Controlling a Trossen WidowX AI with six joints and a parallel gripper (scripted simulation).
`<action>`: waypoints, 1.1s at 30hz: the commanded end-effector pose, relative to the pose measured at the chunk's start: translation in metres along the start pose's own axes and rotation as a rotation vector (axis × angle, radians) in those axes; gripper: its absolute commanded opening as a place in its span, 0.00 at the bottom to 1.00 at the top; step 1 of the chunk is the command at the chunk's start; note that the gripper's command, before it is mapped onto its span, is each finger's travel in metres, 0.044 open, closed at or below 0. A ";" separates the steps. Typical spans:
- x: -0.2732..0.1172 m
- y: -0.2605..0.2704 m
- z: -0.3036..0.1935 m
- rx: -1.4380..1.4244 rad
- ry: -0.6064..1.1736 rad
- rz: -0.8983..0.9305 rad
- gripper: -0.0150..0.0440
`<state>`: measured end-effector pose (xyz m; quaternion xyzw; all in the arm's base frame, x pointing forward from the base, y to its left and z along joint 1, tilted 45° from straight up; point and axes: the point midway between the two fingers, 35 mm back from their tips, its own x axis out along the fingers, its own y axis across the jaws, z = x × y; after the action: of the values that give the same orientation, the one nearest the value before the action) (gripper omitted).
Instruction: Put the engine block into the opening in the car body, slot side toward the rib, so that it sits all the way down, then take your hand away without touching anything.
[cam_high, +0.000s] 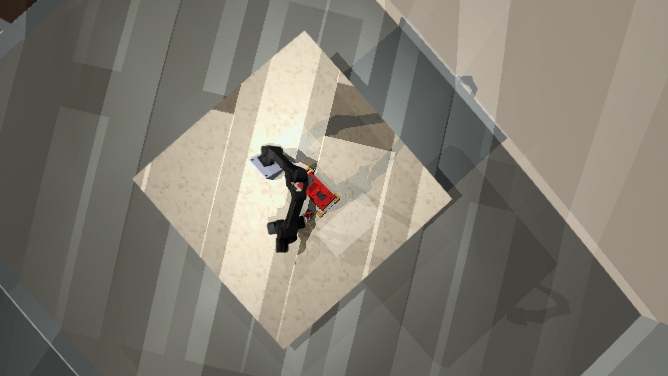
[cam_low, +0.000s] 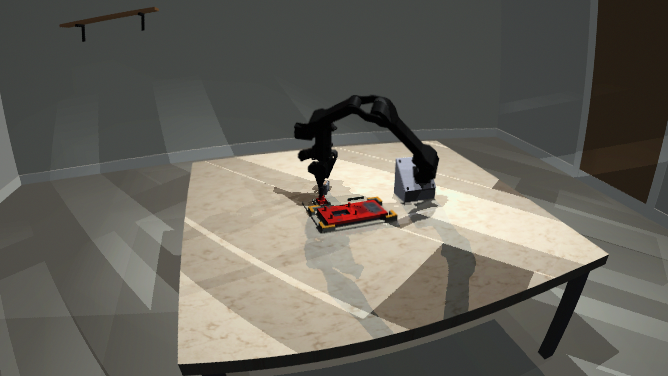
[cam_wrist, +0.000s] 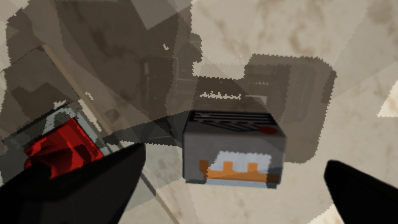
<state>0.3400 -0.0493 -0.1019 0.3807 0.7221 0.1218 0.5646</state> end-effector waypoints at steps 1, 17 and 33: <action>0.007 0.000 -0.001 0.006 0.001 0.006 1.00; 0.022 0.000 -0.001 0.006 0.002 0.007 0.78; 0.016 0.000 0.000 0.009 0.002 0.003 0.30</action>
<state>0.3371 -0.0341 -0.1161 0.3843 0.7230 0.1222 0.5610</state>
